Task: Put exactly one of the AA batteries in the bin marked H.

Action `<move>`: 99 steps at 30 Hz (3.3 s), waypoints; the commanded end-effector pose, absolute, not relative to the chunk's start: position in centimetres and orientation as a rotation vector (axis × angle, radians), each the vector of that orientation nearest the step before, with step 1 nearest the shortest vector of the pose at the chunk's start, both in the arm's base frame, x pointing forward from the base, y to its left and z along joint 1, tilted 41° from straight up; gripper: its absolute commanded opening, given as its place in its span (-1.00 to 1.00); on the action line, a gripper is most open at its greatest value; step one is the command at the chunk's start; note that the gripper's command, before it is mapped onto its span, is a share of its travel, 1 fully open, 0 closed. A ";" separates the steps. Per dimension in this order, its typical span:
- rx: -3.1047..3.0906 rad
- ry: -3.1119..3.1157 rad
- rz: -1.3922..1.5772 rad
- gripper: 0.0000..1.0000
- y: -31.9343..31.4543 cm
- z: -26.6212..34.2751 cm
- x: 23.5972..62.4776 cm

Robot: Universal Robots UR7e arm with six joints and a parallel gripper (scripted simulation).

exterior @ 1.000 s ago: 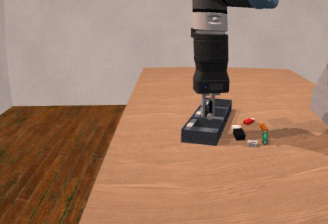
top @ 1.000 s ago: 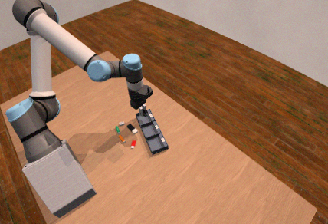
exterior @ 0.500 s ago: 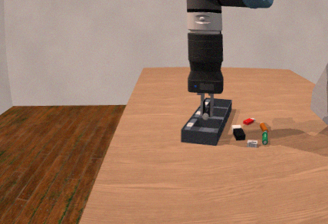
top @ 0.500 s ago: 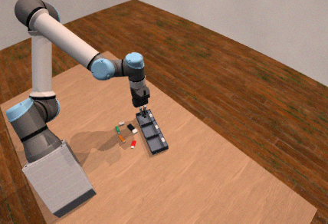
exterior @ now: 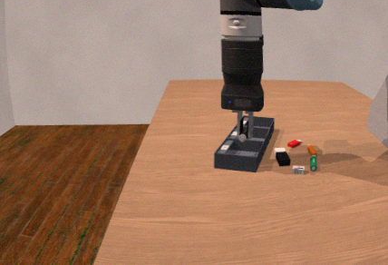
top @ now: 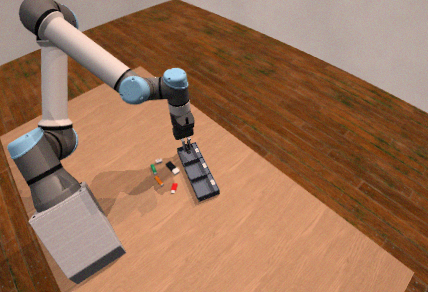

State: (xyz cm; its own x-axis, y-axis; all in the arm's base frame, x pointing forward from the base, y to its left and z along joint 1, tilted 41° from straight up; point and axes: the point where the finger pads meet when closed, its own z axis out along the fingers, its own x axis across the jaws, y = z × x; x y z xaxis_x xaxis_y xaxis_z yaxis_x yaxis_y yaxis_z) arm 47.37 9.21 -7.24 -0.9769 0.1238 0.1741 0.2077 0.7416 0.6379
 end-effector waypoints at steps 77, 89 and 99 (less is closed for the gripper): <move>-0.272 -2.819 -1.053 0.21 10.0 -8.1 47.4; -0.272 -2.819 -1.053 0.21 9.2 -7.2 47.4; -0.272 -2.819 -1.053 1.00 7.3 -5.1 47.5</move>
